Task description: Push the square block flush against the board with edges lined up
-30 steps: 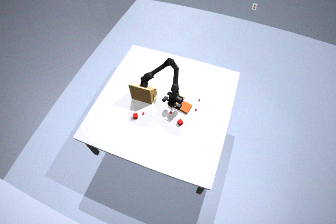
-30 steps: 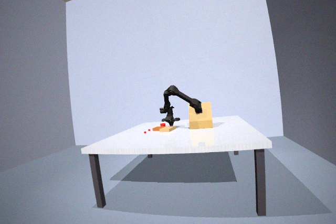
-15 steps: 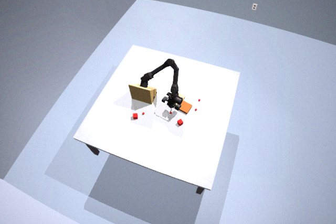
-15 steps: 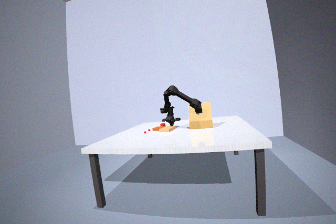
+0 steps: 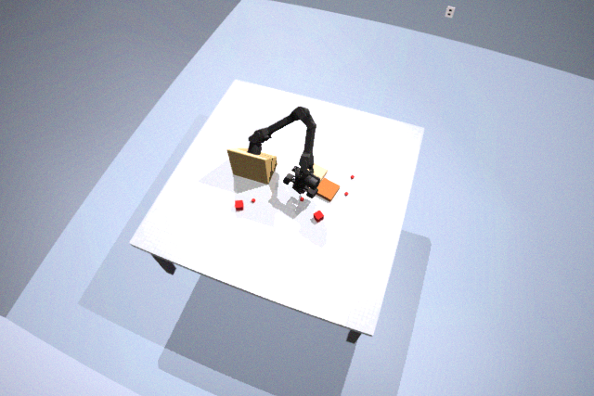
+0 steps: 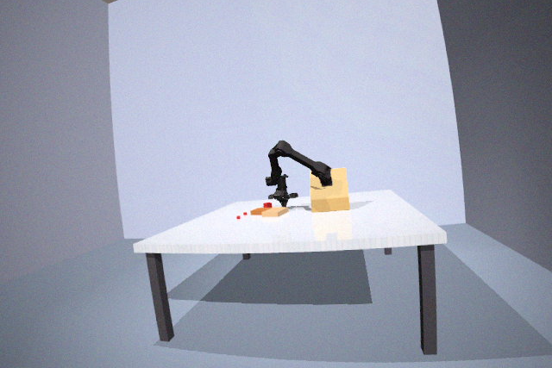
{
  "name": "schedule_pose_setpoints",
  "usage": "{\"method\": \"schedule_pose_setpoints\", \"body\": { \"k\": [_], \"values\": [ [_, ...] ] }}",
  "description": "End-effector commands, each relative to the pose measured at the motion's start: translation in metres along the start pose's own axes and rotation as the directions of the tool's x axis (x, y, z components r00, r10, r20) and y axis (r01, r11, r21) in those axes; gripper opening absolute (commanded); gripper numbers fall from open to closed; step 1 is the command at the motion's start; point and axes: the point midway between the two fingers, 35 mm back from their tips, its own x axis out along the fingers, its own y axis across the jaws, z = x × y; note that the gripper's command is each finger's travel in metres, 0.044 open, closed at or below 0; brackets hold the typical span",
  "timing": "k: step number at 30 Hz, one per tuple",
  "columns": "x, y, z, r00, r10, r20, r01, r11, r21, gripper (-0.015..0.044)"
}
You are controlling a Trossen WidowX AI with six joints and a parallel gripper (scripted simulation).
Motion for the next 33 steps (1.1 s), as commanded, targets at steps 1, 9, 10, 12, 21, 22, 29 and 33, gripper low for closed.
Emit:
{"method": "schedule_pose_setpoints", "body": {
  "k": [1, 9, 10, 12, 21, 22, 29, 33],
  "values": [
    [-0.002, -0.003, -0.006, 1.0, -0.006, -0.005, 0.006, 1.0, -0.009, 0.0],
    [-0.029, -0.001, -0.01, 1.0, -0.007, -0.006, 0.007, 1.0, 0.002, 0.0],
    [-0.045, -0.001, -0.01, 1.0, -0.007, -0.007, 0.007, 1.0, -0.004, 0.0],
    [-0.057, 0.001, -0.01, 1.0, -0.007, -0.007, 0.007, 1.0, -0.01, 0.0],
    [-0.056, 0.005, 0.002, 1.0, -0.017, -0.004, 0.018, 0.988, 0.156, 0.0],
    [-0.056, 0.006, 0.005, 1.0, -0.017, -0.004, 0.018, 0.982, 0.19, 0.0],
    [-0.057, 0.016, 0.024, 1.0, -0.015, -0.006, 0.017, 0.907, 0.421, 0.0],
    [-0.057, 0.023, 0.034, 1.0, -0.014, -0.007, 0.016, 0.84, 0.542, 0.0]
  ]
}}
